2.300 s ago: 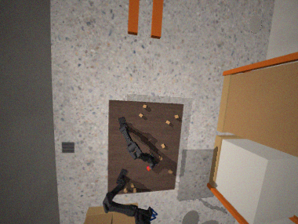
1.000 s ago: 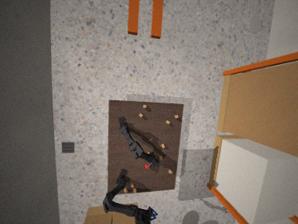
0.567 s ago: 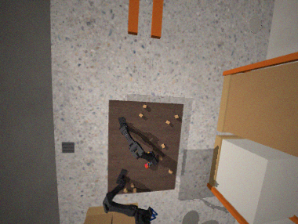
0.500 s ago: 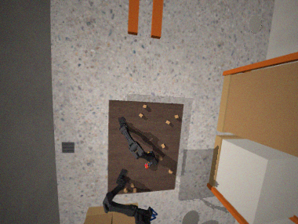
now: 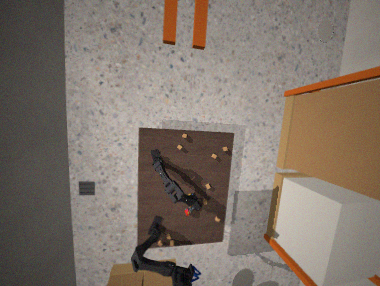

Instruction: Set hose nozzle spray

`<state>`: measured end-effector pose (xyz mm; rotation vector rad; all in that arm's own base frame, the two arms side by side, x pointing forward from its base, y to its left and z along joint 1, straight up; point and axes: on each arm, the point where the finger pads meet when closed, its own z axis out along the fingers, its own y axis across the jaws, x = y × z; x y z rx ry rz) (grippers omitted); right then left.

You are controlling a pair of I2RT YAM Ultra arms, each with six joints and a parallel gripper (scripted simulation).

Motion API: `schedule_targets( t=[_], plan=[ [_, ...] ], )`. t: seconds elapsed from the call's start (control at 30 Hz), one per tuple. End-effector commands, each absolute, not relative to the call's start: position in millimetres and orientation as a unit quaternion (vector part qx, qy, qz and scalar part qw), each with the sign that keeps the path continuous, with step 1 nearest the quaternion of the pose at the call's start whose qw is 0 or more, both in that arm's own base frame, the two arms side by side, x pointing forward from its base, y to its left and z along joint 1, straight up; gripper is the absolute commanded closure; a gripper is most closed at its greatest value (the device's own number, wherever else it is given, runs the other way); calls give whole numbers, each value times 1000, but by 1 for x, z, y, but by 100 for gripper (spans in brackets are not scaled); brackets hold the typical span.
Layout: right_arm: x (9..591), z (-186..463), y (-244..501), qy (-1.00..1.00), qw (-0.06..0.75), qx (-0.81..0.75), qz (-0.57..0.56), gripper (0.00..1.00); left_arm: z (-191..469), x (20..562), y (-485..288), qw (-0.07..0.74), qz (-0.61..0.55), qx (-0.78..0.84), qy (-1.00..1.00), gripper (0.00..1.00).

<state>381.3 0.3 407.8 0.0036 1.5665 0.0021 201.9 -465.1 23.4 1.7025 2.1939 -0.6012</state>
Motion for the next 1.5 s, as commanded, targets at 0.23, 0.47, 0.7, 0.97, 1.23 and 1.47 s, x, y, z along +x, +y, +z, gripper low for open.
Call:
schedule_targets(
  t=[0.23, 0.47, 0.7, 0.97, 1.23, 1.47],
  plan=[
    [376, 438, 4, 680, 733, -3, 2, 63, 57, 205, -489, 196, -248, 590, 743, 64],
    [376, 438, 4, 680, 733, -3, 2, 63, 59, 206, -487, 194, -247, 590, 744, 49],
    [376, 438, 4, 680, 733, -3, 2, 63, 62, 206, -487, 197, -248, 590, 743, 49],
    [376, 438, 4, 680, 733, -3, 2, 63, 54, 205, -465, 171, -232, 592, 752, 49],
    [376, 438, 4, 680, 733, -3, 2, 63, 66, 202, -454, 165, -230, 594, 753, 49],
    [376, 438, 4, 680, 733, -3, 2, 63, 92, 203, -438, 167, -229, 595, 752, 49]
  ],
)
